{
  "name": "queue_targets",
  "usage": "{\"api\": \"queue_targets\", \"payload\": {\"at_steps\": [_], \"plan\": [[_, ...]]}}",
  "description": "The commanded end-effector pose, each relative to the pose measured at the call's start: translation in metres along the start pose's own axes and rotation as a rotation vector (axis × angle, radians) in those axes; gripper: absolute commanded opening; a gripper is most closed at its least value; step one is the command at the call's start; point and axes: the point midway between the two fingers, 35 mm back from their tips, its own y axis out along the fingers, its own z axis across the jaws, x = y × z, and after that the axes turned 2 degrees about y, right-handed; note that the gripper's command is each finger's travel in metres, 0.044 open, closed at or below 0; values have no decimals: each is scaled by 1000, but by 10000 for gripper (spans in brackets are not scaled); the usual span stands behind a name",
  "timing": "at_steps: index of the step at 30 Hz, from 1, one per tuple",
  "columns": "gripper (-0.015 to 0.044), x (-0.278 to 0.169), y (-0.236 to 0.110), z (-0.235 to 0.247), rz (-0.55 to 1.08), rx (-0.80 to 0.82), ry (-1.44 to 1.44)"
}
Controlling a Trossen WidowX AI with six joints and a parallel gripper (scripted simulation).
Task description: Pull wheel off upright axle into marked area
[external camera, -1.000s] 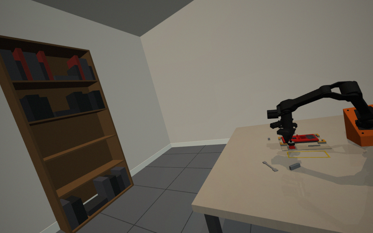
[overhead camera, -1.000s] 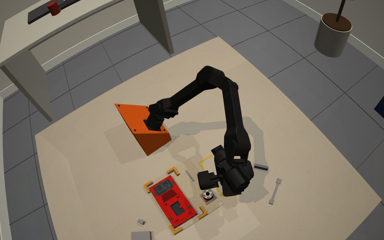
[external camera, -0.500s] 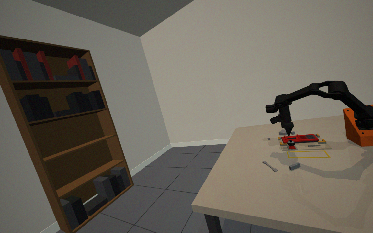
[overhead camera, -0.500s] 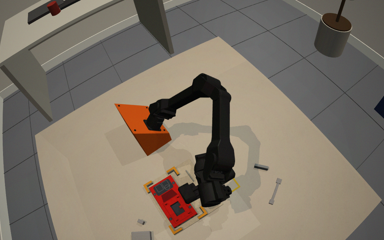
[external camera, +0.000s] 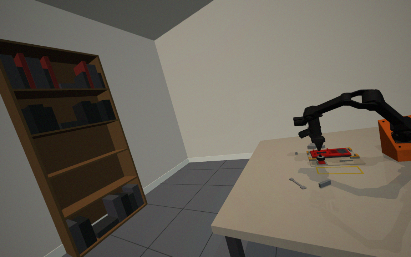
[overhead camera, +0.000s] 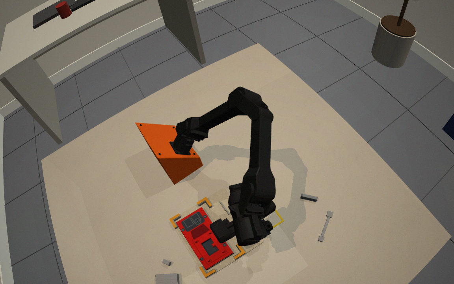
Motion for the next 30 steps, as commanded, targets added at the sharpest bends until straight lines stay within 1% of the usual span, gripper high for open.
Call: {"api": "queue_targets", "payload": {"at_steps": [1,6,11,15,23,28,30], "plan": [[300,-1,25,1,9,4,5],[300,-4,58,2,10,8,4],[300,-4,63,3,10,8,4],[195,-5,59,4,19,3,-3],[142,-5,59,4,19,3,-3],[10,-5,58,4,19,3,-3],[0,-5,58,4,19,3,-3]]}}
